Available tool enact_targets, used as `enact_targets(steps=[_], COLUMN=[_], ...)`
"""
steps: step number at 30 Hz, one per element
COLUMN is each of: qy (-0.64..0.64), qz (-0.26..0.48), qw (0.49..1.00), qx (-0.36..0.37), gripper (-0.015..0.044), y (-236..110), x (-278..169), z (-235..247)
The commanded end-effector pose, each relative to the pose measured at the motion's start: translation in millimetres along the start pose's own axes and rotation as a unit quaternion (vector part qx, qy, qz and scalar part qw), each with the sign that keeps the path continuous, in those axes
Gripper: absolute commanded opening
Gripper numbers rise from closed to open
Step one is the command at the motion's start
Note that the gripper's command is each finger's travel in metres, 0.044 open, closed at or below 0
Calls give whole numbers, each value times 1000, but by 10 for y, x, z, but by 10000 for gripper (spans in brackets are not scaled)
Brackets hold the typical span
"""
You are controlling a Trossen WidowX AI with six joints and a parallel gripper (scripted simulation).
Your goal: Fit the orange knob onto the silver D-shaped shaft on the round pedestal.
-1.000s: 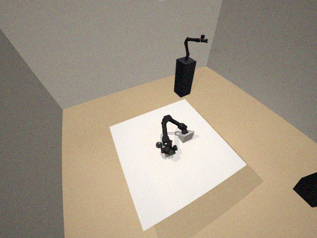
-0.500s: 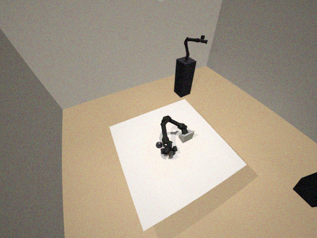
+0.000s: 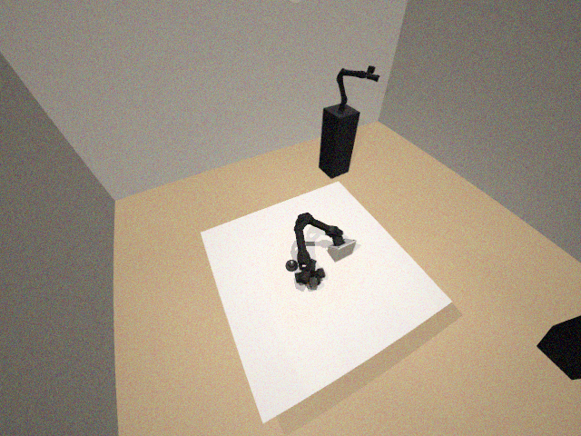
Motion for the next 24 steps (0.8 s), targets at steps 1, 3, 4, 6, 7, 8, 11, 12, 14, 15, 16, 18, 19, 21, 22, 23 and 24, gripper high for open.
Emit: enact_targets(steps=[1,3,4,6,7,8,11,12,14,15,16,18,19,21,22,23,24], qy=[-2,-2,-2,-2,-2,-2,-2,-3,-3,-3,-3,-3,-3,-3,-4,-4,-3], qz=[1,1,1,1,1,1,0,-1,-2,-3,-4,-4,-5,-5,-5,-5,-5], qw=[1000,1000,1000,1000,1000,1000,1000,1000,1000,1000,1000,1000,1000,1000,1000,1000,1000], qx=[-2,-2,-2,-2,-2,-2,-2,-1,-1,-1,0,0,0,1,1,1,1], gripper=[177,164,157,144,138,131,52,26,0,0,0,0,0,0,0,0,0], y=[7,7,7,7,7,7,-37,-93,-233,-305,-377,-524,-599,-750,-826,-903,-980], x=[-1,-1,-1,-1,-1,-1,8,20,44,54,62,74,77,78,76,72,67], z=[-2,-2,-2,-2,-2,-2,-8,-15,-29,-34,-38,-43,-44,-43,-41,-38,-34])
Point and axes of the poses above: the point midway between the two fingers, 35 mm back from their tips, its own y axis out along the fingers, its own z axis across the jaws, x = y × z, the point moved 5 cm from there along -y, back along the fingers, and after that the axes turned 14 degrees about y, right-handed, at the moved point
